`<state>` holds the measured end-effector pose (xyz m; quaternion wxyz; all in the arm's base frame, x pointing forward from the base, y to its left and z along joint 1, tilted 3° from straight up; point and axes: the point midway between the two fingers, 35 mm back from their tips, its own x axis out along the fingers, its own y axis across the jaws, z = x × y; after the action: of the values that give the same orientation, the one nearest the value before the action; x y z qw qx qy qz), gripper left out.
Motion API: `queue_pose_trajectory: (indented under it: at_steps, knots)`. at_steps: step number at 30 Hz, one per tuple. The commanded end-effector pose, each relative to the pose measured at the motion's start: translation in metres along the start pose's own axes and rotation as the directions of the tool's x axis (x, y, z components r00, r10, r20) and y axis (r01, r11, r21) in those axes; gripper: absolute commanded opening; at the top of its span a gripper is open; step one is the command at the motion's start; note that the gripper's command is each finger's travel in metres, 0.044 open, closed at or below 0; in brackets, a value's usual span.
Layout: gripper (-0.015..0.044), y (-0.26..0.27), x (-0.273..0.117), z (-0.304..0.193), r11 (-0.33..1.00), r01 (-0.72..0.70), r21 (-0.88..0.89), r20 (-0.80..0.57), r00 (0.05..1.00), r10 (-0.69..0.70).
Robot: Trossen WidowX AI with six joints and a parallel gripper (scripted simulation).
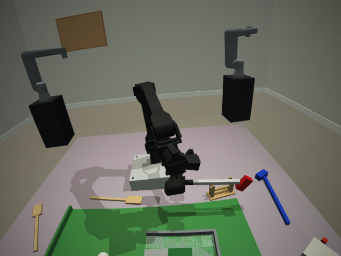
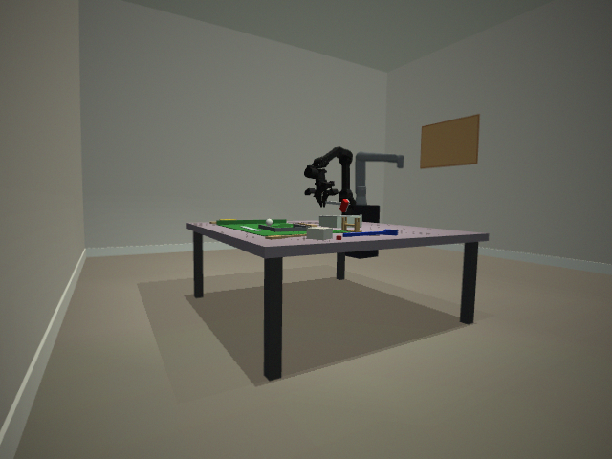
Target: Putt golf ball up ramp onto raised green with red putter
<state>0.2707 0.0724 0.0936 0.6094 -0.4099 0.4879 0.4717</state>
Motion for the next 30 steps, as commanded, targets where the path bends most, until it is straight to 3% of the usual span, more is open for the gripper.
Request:
queue_pose_trajectory:
  at_steps: [1,15,30]
  knots:
    - [0.0,-0.012,-0.006,-0.017,0.994,0.016,0.107,-0.014,1.0,-0.014]
    - [0.0,-0.044,-0.027,-0.086,0.889,0.082,0.451,-0.077,0.996,-0.053]
    - [0.0,-0.055,-0.053,-0.169,0.644,0.156,0.749,-0.149,0.987,-0.065]
